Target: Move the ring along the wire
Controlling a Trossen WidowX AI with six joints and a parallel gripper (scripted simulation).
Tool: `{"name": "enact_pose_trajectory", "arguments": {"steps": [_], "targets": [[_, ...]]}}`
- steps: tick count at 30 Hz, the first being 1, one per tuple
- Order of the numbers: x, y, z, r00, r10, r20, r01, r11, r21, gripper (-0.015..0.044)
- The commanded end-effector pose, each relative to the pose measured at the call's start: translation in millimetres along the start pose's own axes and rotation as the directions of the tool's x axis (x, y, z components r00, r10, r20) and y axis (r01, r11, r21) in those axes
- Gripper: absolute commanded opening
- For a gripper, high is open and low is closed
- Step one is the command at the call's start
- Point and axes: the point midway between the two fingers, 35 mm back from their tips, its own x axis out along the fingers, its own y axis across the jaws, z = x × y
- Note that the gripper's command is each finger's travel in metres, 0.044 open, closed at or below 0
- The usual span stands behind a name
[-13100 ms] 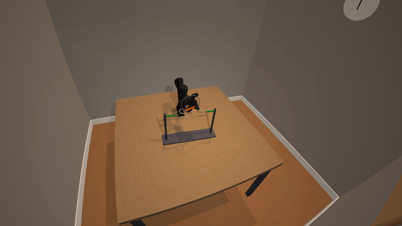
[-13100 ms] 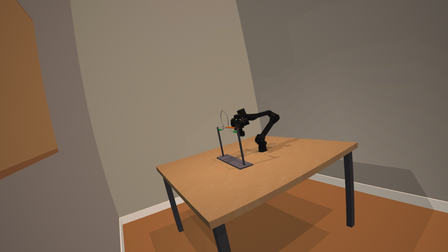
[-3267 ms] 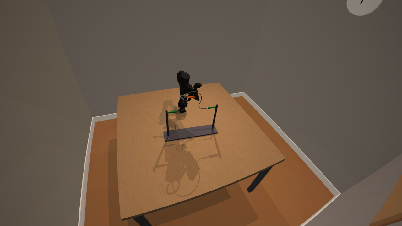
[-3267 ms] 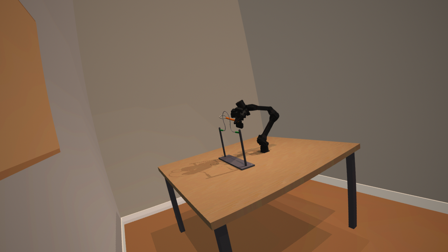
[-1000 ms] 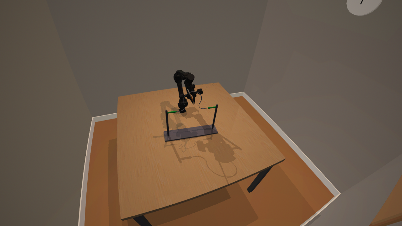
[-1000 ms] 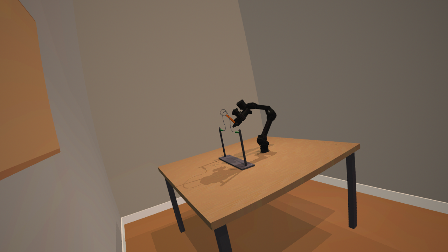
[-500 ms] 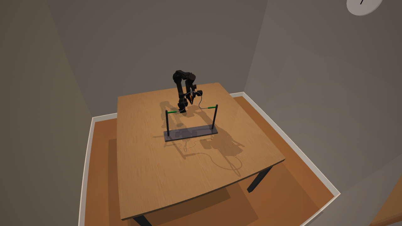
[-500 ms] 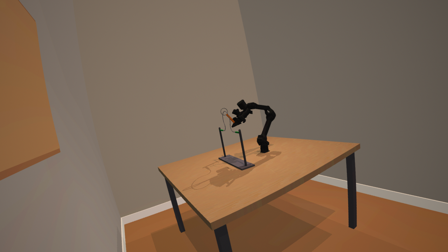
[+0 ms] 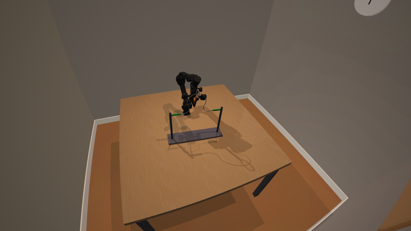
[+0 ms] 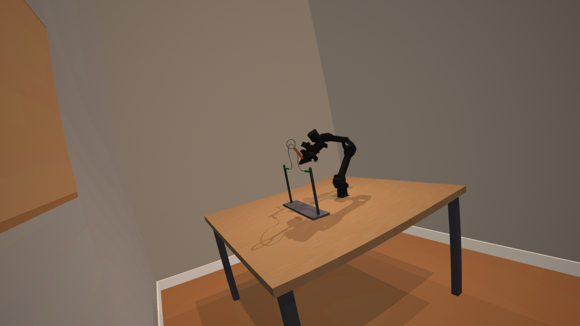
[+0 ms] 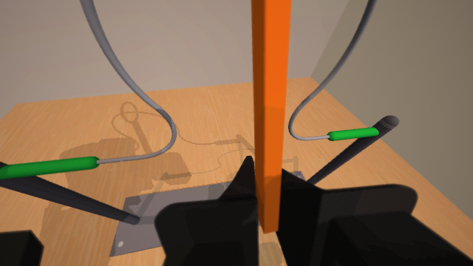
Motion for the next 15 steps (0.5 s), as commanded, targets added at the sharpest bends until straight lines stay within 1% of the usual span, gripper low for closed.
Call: {"name": "enact_pose_trajectory", "arguments": {"steps": [1,15], "targets": [[0.8,-3.2,-0.8,0.999,-0.035,0.009,0.035,0.998,-0.054,-0.015],[1.2,-13.7,0.7,0.99,-0.135,0.048,0.143,0.965,-0.221,-0.015]]}}
